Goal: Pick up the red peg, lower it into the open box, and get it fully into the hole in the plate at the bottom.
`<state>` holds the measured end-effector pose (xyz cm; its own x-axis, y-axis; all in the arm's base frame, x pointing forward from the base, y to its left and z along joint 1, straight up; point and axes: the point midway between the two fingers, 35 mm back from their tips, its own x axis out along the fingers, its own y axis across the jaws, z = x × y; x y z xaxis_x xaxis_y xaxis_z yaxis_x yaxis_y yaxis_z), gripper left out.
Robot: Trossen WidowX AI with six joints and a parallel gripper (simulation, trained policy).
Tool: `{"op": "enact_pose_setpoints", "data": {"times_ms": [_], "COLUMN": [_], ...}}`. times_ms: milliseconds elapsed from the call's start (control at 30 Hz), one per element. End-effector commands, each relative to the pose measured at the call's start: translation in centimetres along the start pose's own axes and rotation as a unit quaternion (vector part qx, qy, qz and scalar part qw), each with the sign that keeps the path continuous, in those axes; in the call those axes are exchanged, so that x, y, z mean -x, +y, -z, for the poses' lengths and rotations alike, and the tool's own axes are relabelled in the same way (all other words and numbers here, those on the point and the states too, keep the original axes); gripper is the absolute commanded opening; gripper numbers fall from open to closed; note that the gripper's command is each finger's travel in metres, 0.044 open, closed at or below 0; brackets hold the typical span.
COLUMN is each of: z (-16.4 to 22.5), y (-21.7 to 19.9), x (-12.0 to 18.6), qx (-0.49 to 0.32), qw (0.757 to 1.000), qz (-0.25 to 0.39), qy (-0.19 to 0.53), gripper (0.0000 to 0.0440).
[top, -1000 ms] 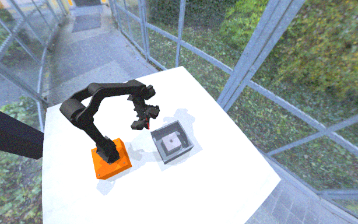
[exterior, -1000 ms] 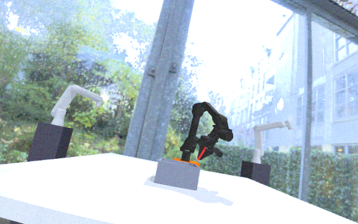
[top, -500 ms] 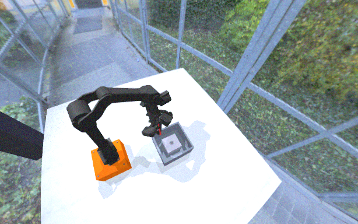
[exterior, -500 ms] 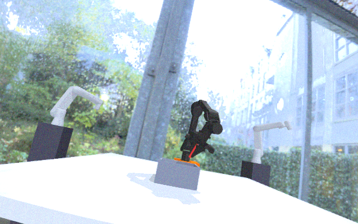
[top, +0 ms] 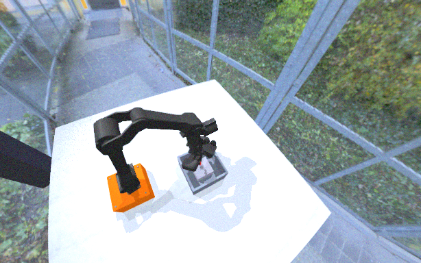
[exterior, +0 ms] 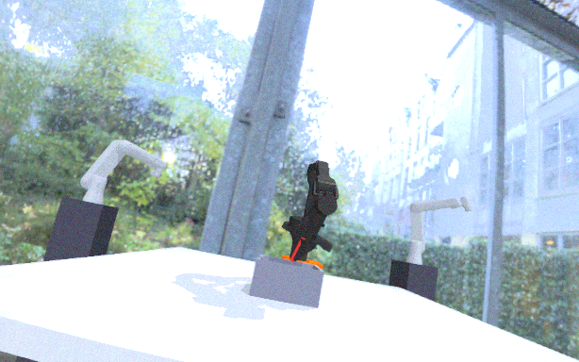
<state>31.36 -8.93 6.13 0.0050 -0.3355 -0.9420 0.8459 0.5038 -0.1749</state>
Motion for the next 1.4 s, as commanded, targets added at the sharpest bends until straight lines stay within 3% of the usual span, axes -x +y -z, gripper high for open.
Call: {"op": "enact_pose_setpoints", "data": {"times_ms": [0, 167, 367, 467, 700, 867, 1367], "z": [-0.8, -0.8, -0.5, -1.1, -3.3, -5.0, -8.2], "y": [0.3, 0.6, 0.7, 0.9, 2.4, 3.9, 8.2], "x": [-1.2, -2.8, -4.6, -4.9, -4.4, -3.7, -0.8], "qx": [0.013, 0.038, 0.061, 0.073, 0.073, 0.079, 0.09], "qw": [1.0, 0.999, 0.996, 0.995, 0.994, 0.991, 0.981], "qz": [-0.013, -0.025, -0.032, -0.038, -0.065, -0.089, -0.163], "qy": [0.008, 0.025, 0.049, 0.049, 0.058, 0.06, 0.05], "gripper": [0.0, 0.0012, 0.014, 0.0158, 0.0337, 0.044, 0.044]}}
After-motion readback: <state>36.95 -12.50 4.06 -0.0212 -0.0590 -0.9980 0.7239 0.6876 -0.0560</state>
